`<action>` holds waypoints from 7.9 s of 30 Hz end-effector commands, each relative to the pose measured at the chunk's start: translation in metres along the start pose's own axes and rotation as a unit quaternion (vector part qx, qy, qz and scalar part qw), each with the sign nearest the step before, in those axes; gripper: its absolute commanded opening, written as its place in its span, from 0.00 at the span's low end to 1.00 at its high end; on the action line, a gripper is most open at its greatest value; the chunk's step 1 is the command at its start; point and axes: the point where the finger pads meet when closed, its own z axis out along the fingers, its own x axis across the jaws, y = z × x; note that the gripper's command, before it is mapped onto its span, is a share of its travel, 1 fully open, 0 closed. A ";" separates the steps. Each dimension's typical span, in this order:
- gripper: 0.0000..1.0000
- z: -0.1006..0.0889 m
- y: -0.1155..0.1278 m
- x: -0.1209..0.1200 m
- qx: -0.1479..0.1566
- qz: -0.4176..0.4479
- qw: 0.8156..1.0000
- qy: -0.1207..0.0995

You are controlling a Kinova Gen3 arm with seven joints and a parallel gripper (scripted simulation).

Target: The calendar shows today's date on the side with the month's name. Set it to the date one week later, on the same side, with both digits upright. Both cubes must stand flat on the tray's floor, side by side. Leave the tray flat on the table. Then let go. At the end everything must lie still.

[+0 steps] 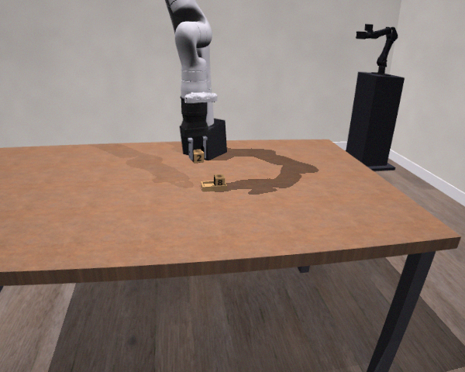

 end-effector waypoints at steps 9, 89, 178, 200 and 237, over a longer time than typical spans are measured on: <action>0.60 0.000 0.000 0.012 0.000 0.181 0.983 0.000; 0.60 0.002 0.036 0.052 0.006 0.999 0.051 -0.013; 0.60 0.090 0.030 0.052 0.007 0.994 -0.110 -0.018; 0.60 0.098 0.029 0.052 0.007 0.994 -0.110 -0.018; 0.60 0.098 0.029 0.052 0.007 0.994 -0.110 -0.018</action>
